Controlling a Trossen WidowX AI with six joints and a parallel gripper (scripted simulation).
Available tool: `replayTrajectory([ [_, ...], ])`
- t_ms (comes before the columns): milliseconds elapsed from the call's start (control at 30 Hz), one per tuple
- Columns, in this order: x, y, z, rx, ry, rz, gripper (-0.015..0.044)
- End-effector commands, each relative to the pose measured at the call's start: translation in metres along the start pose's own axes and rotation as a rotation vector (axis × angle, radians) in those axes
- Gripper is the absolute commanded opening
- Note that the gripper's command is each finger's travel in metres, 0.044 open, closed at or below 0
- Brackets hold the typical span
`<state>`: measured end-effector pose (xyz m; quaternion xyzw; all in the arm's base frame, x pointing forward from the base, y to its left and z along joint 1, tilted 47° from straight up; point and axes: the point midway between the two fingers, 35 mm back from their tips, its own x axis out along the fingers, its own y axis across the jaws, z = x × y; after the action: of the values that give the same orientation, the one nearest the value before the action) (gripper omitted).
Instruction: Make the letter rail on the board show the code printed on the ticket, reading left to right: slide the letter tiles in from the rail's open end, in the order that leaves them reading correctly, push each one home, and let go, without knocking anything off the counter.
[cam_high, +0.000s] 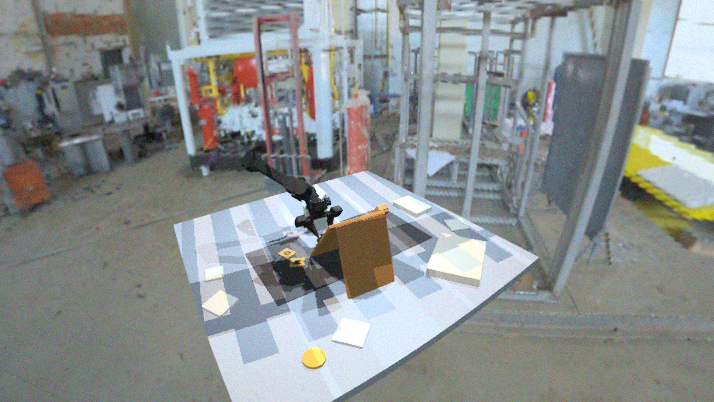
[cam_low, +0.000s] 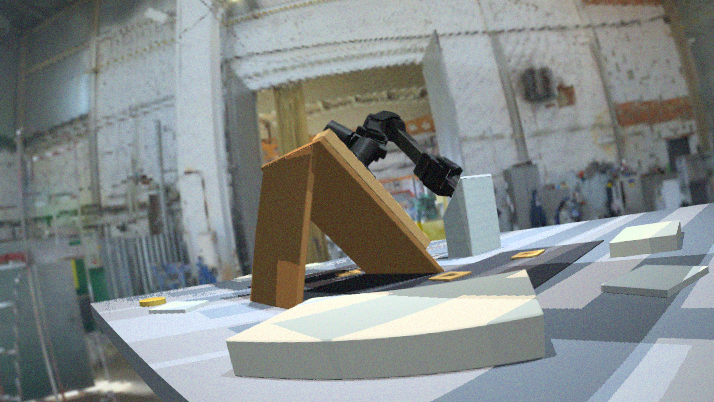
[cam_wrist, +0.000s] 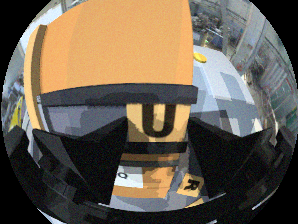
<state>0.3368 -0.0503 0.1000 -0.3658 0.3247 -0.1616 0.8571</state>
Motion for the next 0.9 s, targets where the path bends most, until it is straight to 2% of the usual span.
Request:
replayTrajectory([
  [0, 0.0, 0.005, -0.003, -0.003, 0.007, 0.003, 0.0],
  [867, 0.0, 0.022, -0.005, -0.002, 0.007, 0.004, 0.0],
])
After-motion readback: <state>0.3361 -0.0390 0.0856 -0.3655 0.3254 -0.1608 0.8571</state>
